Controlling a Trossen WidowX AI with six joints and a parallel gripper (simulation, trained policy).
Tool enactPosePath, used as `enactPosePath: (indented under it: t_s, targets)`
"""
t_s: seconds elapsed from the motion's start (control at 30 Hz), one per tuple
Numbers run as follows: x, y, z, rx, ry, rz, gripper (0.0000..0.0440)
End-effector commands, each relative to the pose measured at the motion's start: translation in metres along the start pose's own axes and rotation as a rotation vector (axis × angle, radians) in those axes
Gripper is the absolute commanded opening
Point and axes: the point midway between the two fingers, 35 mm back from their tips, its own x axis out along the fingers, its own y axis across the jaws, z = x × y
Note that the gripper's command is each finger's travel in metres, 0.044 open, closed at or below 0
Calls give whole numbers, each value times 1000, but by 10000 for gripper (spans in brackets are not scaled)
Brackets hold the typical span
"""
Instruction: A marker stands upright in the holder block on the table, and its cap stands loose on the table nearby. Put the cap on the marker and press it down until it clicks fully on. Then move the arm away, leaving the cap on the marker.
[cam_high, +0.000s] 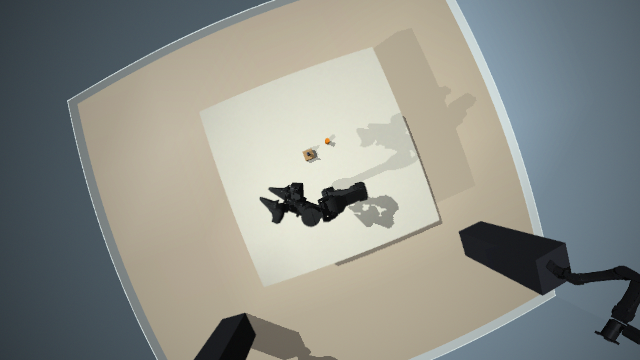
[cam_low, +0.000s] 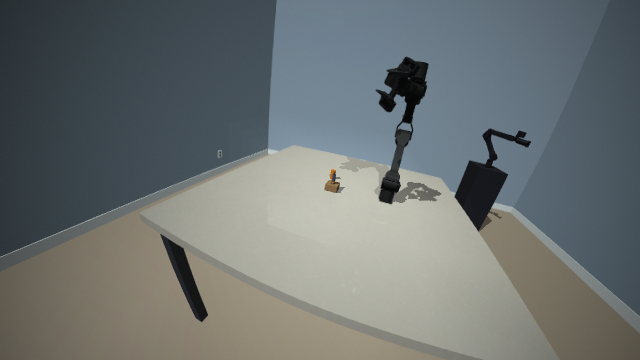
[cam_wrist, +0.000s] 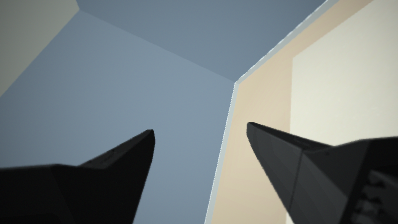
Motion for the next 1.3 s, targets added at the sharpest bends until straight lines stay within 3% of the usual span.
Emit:
enactPosePath:
  t_s: [0.0,1.27]
  targets:
    - [4,-7,-3,7,12,-31,334]
    - [39,-78,-14,108,46,-353,338]
